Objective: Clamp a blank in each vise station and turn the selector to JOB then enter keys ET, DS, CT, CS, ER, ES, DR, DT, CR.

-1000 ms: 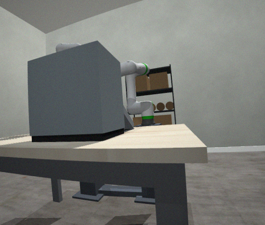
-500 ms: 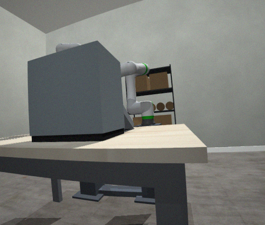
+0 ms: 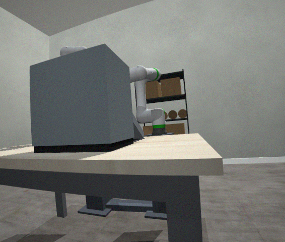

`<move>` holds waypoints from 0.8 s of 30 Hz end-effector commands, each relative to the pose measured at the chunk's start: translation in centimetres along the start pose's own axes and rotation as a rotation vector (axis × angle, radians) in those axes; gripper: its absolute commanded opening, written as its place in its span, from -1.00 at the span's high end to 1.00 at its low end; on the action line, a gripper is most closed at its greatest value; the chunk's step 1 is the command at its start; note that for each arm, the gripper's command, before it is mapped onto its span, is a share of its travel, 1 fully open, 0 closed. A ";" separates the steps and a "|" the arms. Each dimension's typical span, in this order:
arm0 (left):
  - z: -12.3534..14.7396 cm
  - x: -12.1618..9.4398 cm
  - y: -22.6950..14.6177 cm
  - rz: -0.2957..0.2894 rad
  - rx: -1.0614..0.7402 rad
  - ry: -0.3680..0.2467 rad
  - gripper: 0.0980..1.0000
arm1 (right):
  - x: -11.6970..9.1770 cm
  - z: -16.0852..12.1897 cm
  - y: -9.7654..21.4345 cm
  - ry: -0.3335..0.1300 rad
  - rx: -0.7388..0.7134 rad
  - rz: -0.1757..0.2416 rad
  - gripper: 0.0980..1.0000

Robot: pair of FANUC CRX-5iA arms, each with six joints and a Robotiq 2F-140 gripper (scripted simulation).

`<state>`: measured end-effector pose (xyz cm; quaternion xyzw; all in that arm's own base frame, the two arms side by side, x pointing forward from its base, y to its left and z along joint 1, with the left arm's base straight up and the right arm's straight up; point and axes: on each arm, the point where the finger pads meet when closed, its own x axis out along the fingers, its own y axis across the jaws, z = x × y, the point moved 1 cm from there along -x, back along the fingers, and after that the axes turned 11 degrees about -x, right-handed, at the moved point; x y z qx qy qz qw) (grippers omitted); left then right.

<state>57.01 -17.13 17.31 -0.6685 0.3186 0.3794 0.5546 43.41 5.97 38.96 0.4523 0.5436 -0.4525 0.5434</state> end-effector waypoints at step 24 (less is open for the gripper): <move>6.0 -0.9 -4.8 -0.003 0.000 0.001 1.00 | -0.1 0.0 0.0 0.000 0.000 0.002 -1.00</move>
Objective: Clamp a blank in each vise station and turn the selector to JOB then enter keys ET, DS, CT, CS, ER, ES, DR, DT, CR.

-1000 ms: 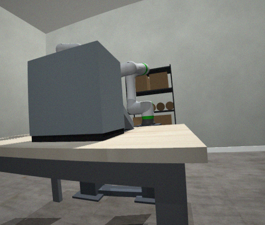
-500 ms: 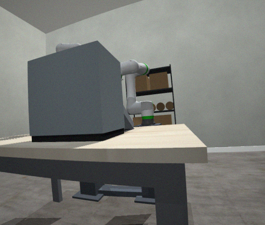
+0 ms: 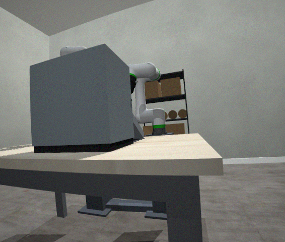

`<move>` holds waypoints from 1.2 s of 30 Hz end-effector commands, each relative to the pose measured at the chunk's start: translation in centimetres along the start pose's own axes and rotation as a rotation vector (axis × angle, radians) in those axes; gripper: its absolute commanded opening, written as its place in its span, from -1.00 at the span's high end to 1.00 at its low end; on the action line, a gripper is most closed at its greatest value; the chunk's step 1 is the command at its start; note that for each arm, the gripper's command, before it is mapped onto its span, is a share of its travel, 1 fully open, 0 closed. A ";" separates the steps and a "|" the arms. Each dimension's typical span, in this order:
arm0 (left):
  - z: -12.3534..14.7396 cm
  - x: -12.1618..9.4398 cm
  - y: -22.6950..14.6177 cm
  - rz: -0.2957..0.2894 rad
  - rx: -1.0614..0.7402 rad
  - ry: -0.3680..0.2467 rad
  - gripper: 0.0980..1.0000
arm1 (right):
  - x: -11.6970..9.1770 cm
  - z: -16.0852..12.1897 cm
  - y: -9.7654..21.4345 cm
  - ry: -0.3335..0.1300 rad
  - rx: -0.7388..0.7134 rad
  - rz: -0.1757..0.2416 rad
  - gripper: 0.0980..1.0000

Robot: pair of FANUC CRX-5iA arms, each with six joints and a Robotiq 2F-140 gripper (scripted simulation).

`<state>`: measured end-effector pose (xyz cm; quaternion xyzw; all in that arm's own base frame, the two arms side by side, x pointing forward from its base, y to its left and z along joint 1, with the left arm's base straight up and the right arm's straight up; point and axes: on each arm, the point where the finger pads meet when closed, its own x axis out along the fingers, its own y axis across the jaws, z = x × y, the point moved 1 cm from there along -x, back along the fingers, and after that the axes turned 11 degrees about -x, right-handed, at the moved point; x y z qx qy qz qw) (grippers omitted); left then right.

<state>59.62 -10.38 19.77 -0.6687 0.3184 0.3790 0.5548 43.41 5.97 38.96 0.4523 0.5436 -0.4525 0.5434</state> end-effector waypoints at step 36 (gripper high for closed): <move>0.0 1.0 -0.1 -0.002 0.000 0.001 1.00 | -0.1 0.0 0.0 0.000 0.000 0.002 -1.00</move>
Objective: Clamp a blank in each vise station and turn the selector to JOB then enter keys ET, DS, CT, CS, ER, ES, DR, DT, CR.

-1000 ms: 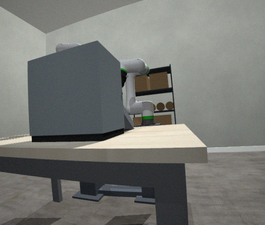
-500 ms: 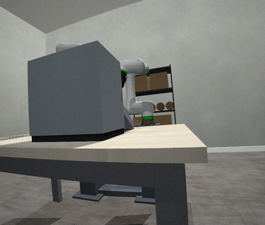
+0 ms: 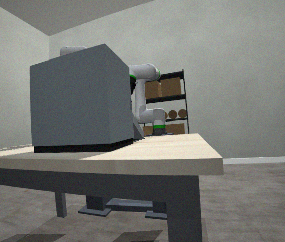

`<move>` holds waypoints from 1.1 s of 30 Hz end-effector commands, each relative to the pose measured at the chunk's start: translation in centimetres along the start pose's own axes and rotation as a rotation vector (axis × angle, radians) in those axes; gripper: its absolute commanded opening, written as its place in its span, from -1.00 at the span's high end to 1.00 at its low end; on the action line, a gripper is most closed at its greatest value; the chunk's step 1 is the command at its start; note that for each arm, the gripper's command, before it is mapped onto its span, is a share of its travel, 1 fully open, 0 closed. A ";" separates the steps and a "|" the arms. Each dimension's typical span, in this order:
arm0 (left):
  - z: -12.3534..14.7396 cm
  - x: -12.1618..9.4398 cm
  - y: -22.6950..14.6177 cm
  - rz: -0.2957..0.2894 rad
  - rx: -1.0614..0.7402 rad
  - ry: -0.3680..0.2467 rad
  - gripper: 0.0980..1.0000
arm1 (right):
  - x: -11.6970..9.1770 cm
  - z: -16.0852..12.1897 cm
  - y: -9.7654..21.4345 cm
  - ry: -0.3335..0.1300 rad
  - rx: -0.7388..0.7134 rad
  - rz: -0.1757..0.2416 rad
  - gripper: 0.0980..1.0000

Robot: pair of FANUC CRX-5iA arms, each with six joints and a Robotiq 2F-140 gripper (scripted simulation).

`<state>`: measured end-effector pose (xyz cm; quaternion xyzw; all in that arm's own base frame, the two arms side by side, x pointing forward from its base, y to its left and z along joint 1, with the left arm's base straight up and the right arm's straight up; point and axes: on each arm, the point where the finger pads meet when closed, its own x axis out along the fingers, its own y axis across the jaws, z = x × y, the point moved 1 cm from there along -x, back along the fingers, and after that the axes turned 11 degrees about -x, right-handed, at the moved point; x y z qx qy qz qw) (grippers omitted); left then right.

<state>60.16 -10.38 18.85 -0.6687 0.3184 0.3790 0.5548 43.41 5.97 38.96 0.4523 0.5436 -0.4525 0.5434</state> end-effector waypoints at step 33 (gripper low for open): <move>0.0 -3.3 -0.1 -0.002 0.000 0.001 1.00 | -0.1 0.0 0.0 0.000 0.000 0.002 -1.00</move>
